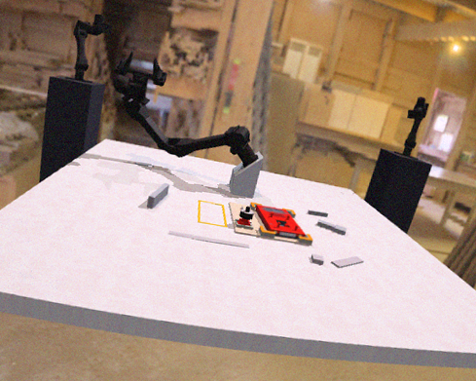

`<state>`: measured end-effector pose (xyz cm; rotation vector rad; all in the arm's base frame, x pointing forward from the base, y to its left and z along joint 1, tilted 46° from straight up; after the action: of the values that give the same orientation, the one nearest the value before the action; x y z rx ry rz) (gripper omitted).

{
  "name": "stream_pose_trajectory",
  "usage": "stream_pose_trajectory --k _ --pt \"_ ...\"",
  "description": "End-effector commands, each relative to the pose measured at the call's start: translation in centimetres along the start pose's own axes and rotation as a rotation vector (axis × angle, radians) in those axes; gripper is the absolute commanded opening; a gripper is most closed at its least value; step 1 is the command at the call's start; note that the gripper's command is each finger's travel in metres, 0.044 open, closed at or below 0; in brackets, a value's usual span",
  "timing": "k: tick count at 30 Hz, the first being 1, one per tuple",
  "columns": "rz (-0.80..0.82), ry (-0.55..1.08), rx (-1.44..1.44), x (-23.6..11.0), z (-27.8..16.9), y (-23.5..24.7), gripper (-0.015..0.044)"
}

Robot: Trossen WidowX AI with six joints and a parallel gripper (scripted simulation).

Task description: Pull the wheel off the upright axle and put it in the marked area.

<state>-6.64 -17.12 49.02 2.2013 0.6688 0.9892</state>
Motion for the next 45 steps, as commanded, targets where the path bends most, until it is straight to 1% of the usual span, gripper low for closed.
stream_pose_trajectory --k 1,2,4,9,13,17,20,26,30,35,40,45 --pt "-0.004 -0.007 -0.003 0.3 -0.1 -0.1 0.0374" --pt "-0.017 -0.027 -0.013 1.1 -0.3 -0.3 0.0347" --pt "-0.063 -0.102 -0.048 4.1 -0.9 -1.3 0.03" --pt "-0.183 -0.301 -0.136 11.8 -1.2 -4.4 0.03" --pt "-0.279 -0.473 -0.217 17.4 0.1 -7.3 0.03" --pt "-0.377 -0.646 -0.289 22.4 2.7 -10.3 0.03" --pt "-0.449 -0.77 -0.332 25.5 5.1 -12.5 0.03" --pt "-0.606 -1.049 -0.4 30.7 12.1 -17.4 0.03" --pt "-0.715 -1.233 -0.439 32.6 17.5 -20.5 0.03" --pt "-0.845 -1.424 -0.445 33.1 24.7 -23.7 0.03" --pt "-0.999 -1.621 -0.467 31.9 31.6 -27.0 0.03" --pt "-1.198 -1.804 -0.461 28.7 38.4 -30.6 0.03"
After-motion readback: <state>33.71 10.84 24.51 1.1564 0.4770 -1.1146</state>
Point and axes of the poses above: the point midway between the two fingers, 35 mm back from their tips, its own x axis out along the fingers, its own y axis across the jaws, z = x × y, the point moved 8 cm from there along -x, back along the fingers, and after that the axes turned 9 degrees about x, right-handed, at the moved point
